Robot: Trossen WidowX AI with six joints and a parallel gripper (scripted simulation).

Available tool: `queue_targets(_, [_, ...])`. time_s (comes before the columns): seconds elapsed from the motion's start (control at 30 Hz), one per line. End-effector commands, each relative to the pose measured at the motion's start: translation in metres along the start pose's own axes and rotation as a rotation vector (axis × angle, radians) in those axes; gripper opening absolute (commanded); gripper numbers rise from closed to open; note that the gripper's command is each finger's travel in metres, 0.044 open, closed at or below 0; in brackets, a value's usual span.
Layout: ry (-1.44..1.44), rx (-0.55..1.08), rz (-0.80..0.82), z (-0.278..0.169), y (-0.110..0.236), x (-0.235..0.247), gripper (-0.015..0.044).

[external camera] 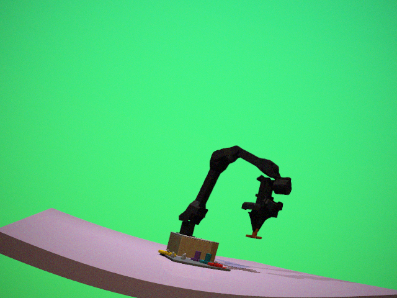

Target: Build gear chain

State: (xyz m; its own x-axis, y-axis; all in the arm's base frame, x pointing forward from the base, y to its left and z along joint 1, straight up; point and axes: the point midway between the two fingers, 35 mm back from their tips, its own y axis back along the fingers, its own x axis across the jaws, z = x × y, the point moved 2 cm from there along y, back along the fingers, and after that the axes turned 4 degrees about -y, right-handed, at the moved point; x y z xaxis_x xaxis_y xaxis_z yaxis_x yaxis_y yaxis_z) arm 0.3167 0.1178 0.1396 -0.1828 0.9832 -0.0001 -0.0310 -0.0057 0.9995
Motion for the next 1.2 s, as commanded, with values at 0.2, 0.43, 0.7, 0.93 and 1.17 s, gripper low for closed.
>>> queue_targets(0.2, [-0.018, 0.0, 0.011, 0.001, -0.004, -0.019, 0.0])
queue_targets(0.43, [-0.017, -0.001, 0.009, 0.001, -0.009, -0.037, 0.0])
queue_targets(0.7, [-0.016, -0.002, 0.006, 0.0, -0.016, -0.057, 0.0])
queue_targets(0.93, [-0.014, -0.002, 0.003, -0.003, -0.022, -0.074, 0.0])
queue_targets(1.17, [-0.013, -0.002, 0.001, -0.006, -0.027, -0.092, 0.0])
